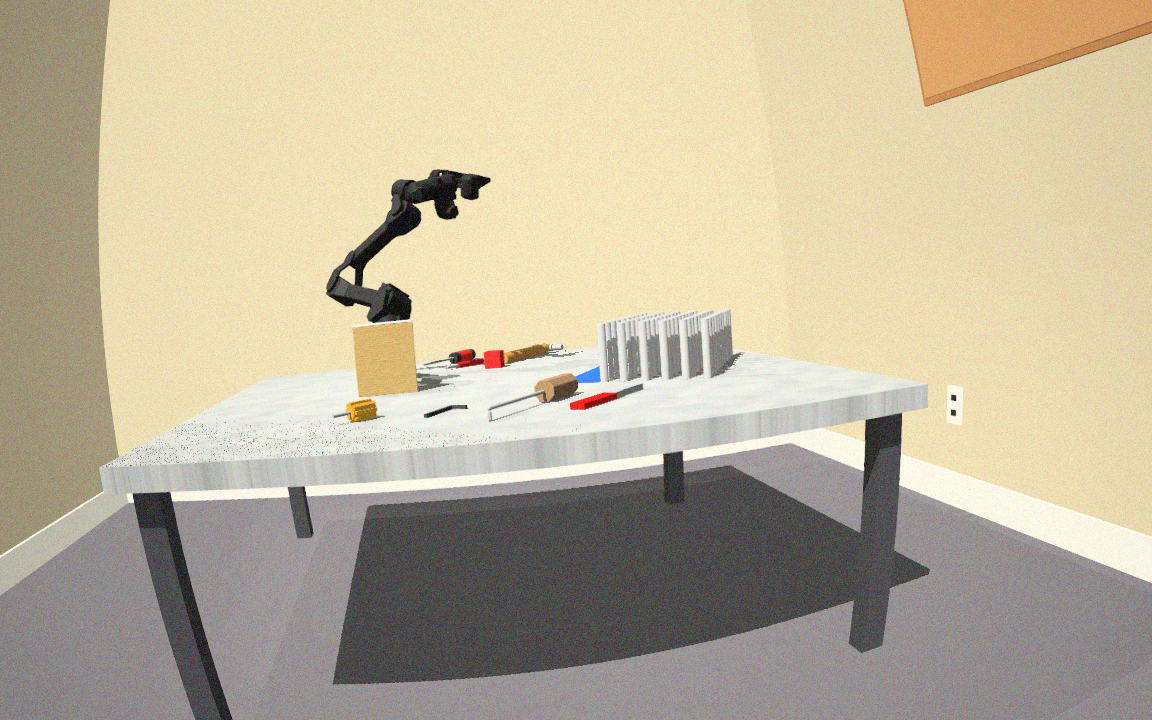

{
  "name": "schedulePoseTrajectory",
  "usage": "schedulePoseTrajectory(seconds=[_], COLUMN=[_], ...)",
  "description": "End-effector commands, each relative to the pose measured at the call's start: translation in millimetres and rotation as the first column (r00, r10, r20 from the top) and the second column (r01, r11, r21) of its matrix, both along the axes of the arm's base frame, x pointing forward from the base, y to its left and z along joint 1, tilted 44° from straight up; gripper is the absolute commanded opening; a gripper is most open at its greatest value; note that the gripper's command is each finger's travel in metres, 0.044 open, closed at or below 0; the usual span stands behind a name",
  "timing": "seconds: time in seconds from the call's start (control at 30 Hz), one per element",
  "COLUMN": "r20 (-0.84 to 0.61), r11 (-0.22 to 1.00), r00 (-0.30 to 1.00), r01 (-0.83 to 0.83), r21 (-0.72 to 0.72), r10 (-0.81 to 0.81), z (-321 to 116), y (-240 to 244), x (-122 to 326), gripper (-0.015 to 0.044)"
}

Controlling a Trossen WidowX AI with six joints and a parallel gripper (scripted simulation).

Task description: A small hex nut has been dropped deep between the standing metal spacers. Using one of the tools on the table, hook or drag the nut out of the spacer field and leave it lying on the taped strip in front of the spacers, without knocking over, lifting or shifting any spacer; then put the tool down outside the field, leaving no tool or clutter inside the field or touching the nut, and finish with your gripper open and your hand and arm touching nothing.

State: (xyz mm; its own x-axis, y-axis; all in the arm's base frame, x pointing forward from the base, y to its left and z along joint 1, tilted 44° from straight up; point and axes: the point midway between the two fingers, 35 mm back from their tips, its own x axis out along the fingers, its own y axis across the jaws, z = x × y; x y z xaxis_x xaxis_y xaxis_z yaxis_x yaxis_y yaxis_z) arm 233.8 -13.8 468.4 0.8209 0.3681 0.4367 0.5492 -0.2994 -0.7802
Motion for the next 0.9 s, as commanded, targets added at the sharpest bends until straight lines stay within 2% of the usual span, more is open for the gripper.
schedulePoseTrajectory(seconds=[0.0,0.13,0.37,0.47,0.57,0.67,0.77,0.87], r20=[-0.004,-0.087,-0.312,-0.415,-0.460,-0.482,-0.472,-0.439], r11=[1.000,0.992,0.871,0.748,0.648,0.492,0.286,0.084], r00=[1.000,0.995,0.921,0.839,0.775,0.696,0.610,0.543], r01=[-0.002,-0.039,-0.057,0.013,0.087,0.209,0.382,0.558], r21=[0.006,0.123,0.488,0.663,0.757,0.845,0.879,0.826], r10=[0.002,0.050,0.234,0.353,0.433,0.532,0.636,0.715], z=[-0.7,-16.0,-73.4,-116.7,-146.6,-184.4,-231.8,-281.3], y=[-0.3,-6.5,-16.5,-16.2,-13.7,-8.5,0.7,12.8], x=[1.1,23.1,81.5,110.3,126.7,145.2,162.6,173.3], gripper=[0.0426,0.0440,0.0440,0.0440,0.0440,0.0440,0.0440,0.0440])
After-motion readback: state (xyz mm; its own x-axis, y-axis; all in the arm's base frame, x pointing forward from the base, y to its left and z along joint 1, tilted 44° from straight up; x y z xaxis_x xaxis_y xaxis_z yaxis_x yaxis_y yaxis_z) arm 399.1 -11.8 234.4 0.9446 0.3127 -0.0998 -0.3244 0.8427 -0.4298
